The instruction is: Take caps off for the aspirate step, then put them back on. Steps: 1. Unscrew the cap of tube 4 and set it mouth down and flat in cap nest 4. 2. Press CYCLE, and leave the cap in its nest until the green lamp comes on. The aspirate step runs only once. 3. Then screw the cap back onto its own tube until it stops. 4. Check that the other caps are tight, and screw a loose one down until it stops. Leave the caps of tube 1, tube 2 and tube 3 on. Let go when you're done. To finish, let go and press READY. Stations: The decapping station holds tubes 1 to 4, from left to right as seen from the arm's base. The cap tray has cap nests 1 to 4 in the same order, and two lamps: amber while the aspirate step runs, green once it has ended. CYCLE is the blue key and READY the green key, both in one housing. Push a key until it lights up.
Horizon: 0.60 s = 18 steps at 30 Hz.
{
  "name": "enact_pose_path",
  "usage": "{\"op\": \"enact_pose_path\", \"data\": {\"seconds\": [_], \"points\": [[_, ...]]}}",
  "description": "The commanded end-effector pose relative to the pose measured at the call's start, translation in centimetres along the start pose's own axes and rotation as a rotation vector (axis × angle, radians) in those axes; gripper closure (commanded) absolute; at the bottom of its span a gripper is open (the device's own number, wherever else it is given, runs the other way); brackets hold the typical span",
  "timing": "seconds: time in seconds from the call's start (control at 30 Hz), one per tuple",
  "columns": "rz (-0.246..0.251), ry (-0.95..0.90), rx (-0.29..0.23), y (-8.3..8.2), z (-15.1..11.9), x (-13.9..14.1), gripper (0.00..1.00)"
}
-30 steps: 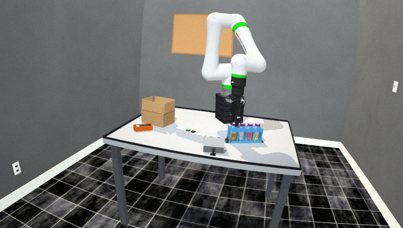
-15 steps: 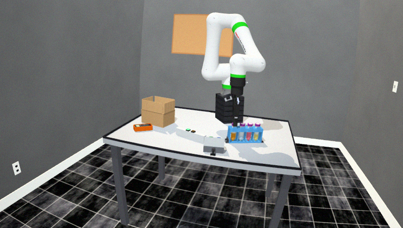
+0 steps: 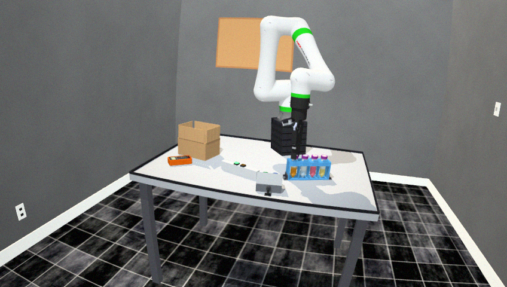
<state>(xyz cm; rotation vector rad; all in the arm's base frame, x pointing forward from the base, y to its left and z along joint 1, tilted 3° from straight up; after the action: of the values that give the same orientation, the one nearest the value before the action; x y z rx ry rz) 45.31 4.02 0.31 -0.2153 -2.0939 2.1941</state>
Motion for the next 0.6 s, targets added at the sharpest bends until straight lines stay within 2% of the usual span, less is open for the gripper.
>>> {"op": "enact_pose_path", "data": {"seconds": [0.0,0.27,0.3,0.37,0.47,0.57], "points": [[0.003,0.001,0.001,-0.01,-0.03,-0.07,0.59],[0.003,0.001,0.001,-0.02,-0.03,-0.07,0.59],[0.003,-0.083,0.001,-0.06,-0.03,-0.06,0.59],[0.003,-0.083,0.001,-0.06,-0.03,-0.06,0.59],[0.002,-0.333,0.001,-0.06,-0.03,-0.06,0.59],[0.003,-0.478,0.002,-0.06,-0.04,-0.06,0.59]]}}
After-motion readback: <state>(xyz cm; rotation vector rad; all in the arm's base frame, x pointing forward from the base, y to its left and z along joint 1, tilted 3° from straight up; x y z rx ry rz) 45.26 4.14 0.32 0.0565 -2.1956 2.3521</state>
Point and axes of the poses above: the point where the finger pads meet when closed, its own y axis out along the fingers, its own x axis across the jaws, z = x × y, the point moved 6 cm from there along -y, back along the fingers, and after that the axes turned 7 degrees about -y, right-handed, at the moved point
